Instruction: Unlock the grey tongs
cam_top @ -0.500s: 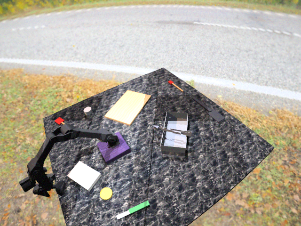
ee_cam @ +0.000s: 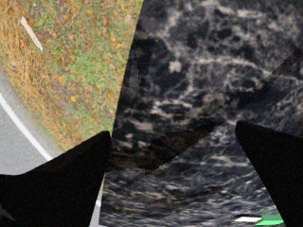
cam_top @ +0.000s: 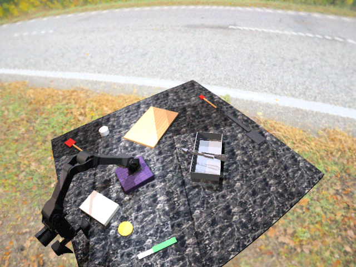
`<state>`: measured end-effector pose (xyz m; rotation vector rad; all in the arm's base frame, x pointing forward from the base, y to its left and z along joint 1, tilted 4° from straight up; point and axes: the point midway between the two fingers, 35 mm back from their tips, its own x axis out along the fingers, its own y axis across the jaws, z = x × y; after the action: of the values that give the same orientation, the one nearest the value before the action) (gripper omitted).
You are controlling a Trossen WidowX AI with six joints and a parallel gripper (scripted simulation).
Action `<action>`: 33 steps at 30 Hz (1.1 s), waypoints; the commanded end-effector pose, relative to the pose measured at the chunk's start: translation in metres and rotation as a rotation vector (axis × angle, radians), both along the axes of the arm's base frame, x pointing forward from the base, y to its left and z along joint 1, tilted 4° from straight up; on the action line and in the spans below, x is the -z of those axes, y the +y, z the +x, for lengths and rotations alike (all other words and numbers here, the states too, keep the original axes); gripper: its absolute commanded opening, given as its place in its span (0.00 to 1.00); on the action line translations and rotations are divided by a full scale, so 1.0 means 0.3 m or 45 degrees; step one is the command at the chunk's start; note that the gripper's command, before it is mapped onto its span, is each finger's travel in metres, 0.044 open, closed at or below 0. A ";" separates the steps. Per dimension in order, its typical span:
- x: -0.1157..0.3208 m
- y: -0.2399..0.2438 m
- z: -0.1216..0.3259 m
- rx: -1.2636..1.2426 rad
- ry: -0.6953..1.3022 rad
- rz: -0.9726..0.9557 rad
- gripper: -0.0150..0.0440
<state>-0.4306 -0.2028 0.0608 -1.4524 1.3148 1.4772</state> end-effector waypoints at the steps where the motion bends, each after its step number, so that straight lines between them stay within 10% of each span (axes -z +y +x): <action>1: -0.013 -0.199 0.126 -0.568 0.067 0.072 1.00; 18: -0.041 -0.683 0.747 -2.260 0.314 0.201 1.00; 33: -0.068 -0.805 1.354 -3.757 0.654 0.203 1.00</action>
<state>-0.0537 -0.4457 0.0796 1.1285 1.0202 -1.2949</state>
